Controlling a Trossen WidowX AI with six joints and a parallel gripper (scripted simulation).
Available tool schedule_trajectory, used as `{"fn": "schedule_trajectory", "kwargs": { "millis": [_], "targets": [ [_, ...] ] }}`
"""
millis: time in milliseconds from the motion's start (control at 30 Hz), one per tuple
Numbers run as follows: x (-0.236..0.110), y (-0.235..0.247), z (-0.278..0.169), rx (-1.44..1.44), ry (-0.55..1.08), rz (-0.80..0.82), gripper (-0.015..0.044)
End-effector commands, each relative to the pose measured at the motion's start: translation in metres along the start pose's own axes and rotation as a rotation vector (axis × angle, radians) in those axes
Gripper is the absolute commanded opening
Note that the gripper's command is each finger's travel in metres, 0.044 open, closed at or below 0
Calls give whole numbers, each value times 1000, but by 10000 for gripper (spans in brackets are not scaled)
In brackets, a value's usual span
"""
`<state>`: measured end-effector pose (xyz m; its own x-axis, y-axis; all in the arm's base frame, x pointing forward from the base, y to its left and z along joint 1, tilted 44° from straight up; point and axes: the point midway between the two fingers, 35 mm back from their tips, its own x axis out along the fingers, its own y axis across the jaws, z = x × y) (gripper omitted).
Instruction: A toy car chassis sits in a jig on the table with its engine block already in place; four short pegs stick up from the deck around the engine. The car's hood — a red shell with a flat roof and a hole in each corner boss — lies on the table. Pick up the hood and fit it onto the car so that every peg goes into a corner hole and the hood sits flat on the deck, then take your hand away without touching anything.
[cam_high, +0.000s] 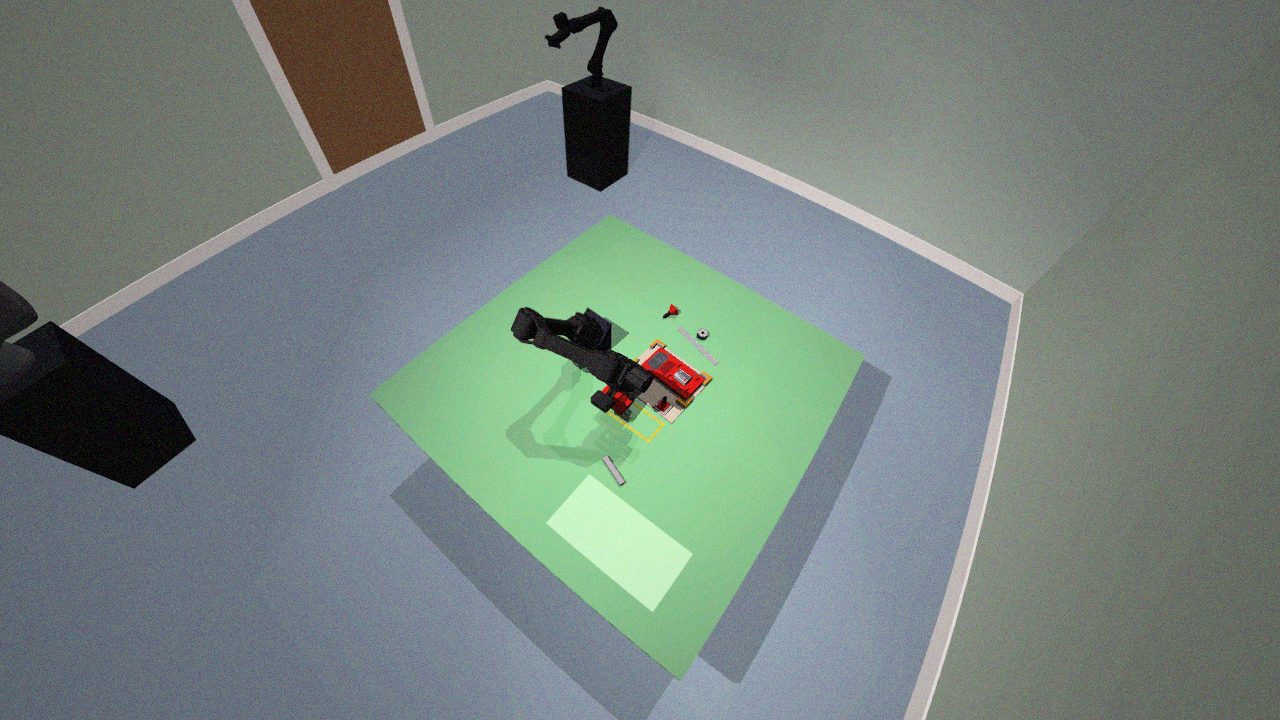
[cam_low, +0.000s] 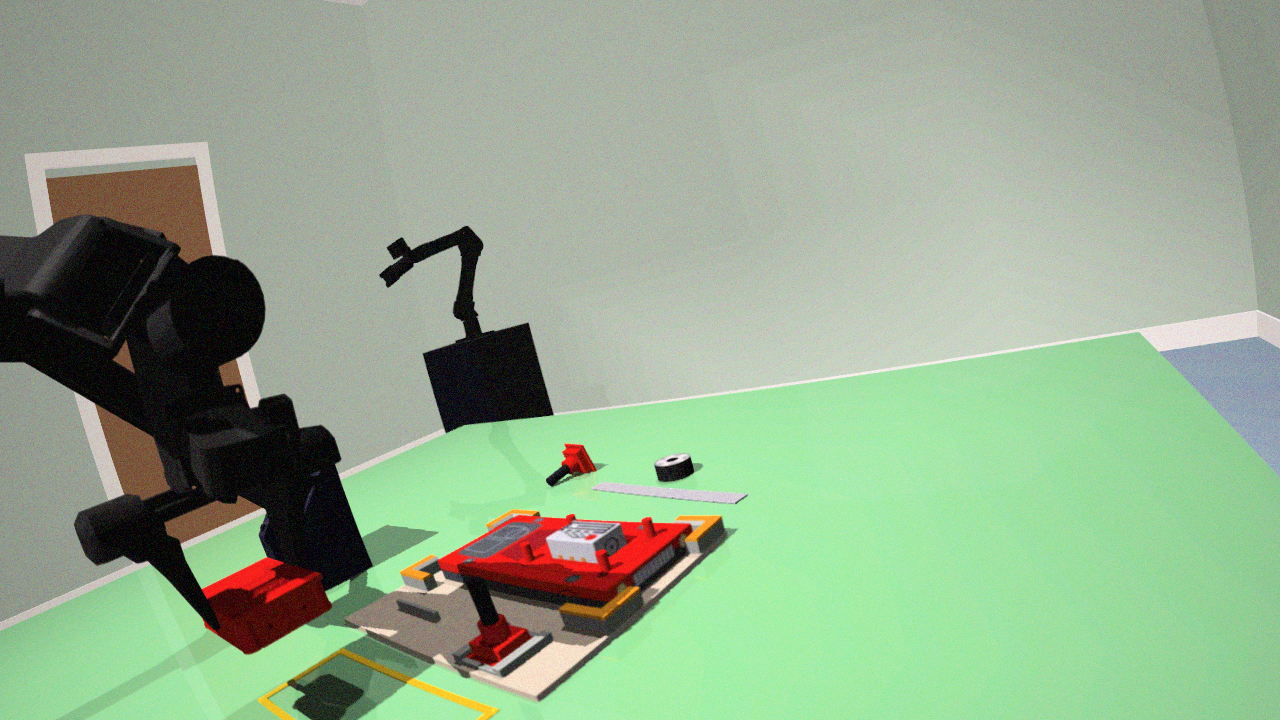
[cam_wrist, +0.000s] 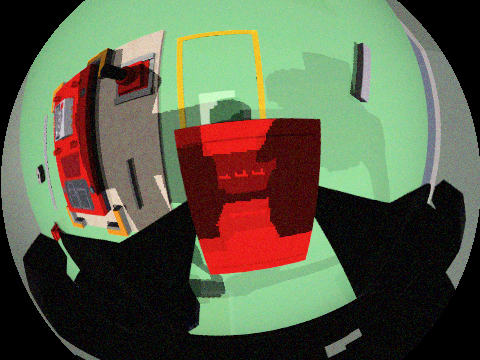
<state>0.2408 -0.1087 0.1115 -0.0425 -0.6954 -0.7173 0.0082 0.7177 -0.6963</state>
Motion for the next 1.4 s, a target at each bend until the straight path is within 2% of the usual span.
{"fn": "schedule_trajectory", "kwargs": {
  "millis": [0,167,433,1367],
  "targets": [
    [-16,-1,0,5,-2,-2,0],
    [-30,-1,0,5,-2,-2,0],
    [-30,9,13,6,-6,0,0],
    [-40,123,89,25,-12,11,0]
  ]
}}
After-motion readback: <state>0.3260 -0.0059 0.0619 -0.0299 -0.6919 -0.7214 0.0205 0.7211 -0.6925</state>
